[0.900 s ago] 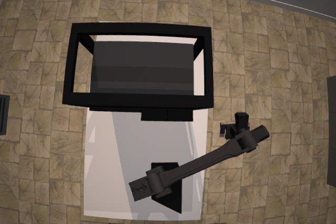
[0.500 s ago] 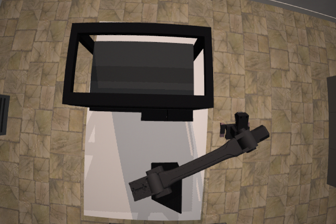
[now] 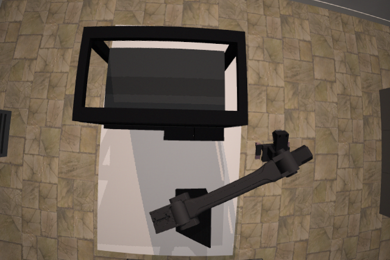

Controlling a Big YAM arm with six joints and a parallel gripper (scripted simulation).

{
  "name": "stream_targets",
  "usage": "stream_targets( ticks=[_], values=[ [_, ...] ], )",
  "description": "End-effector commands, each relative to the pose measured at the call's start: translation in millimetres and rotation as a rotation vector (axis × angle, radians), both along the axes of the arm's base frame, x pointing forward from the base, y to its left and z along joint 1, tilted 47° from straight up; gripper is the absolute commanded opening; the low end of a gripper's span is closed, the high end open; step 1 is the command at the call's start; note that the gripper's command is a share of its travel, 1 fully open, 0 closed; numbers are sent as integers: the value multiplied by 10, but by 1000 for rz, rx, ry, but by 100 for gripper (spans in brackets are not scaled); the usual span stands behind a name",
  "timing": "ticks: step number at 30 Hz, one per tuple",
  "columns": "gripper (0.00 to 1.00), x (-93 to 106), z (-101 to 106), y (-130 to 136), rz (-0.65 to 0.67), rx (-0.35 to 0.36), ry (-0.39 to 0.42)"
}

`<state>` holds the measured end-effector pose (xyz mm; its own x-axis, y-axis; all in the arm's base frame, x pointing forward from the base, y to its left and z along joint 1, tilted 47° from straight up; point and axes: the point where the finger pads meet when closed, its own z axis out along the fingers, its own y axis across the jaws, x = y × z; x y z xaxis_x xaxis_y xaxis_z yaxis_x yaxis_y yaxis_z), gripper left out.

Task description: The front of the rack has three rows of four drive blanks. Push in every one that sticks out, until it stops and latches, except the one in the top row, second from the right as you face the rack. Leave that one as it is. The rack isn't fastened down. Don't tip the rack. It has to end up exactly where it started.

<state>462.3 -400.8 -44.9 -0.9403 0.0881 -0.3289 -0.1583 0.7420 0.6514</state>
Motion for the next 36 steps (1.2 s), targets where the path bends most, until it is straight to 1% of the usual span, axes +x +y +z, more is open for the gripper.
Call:
stream_targets(
  ticks=[1, 9, 12, 13, 21, 24, 31, 36],
  values=[
    [100, 61, 108, -113, -4, -29, -24],
    [100, 58, 108, -110, -4, -29, -24],
    [100, 20, 116, -71, -4, -30, -26],
    [100, 22, 146, -82, -4, -36, -32],
    [100, -71, 207, -127, -15, -60, -68],
    [100, -79, 220, -120, -15, -65, -75],
    [100, -162, 350, -38, -13, -119, -143],
    [100, -254, 505, 55, -14, -181, -223]
  ],
)
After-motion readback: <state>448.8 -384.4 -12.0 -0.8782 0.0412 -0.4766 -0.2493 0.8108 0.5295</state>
